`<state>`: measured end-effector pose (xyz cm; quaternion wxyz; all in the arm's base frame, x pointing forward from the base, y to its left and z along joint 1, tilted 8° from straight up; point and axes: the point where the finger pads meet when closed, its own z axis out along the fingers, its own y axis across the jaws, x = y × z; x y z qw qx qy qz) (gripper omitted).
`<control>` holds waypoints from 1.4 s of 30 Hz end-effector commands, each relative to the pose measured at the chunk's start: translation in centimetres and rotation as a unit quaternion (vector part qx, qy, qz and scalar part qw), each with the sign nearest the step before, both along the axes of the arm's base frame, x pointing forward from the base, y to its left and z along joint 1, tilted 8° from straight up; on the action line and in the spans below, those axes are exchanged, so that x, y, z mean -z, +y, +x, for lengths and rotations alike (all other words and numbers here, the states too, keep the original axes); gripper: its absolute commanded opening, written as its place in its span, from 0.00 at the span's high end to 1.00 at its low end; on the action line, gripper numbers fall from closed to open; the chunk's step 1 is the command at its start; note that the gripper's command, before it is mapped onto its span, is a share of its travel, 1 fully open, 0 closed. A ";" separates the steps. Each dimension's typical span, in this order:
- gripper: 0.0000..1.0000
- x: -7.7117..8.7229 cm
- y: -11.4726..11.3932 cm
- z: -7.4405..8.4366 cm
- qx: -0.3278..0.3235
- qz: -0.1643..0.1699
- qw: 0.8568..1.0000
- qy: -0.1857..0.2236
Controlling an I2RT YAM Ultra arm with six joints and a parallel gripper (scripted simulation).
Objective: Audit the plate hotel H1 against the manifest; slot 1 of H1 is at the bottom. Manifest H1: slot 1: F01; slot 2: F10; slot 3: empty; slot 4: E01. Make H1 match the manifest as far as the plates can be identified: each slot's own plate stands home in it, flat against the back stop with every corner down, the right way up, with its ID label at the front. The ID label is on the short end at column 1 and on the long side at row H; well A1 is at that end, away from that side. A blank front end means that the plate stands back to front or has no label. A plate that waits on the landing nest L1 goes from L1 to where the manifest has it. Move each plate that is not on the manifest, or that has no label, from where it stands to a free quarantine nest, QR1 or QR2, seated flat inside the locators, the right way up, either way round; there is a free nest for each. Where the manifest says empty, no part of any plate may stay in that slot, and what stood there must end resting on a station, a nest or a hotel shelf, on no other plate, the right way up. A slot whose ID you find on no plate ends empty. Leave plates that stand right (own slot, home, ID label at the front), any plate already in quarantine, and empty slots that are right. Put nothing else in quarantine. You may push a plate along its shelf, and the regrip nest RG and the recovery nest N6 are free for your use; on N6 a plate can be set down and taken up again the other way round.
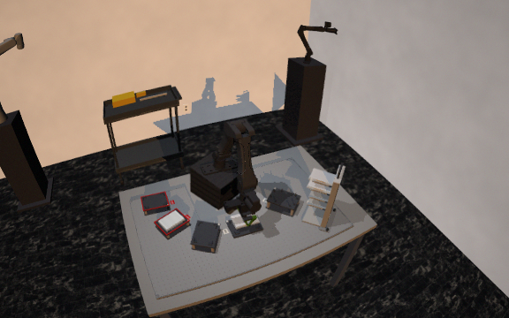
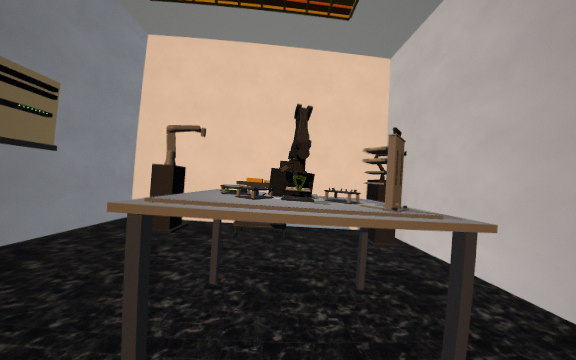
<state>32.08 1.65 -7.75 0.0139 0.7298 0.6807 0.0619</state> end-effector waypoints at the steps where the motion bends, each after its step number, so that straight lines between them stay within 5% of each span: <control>1: 0.14 -0.3 -0.1 0.5 0.001 -0.004 1.000 -0.009; 42: 0.14 2.1 0.0 0.7 0.001 -0.004 1.000 -0.009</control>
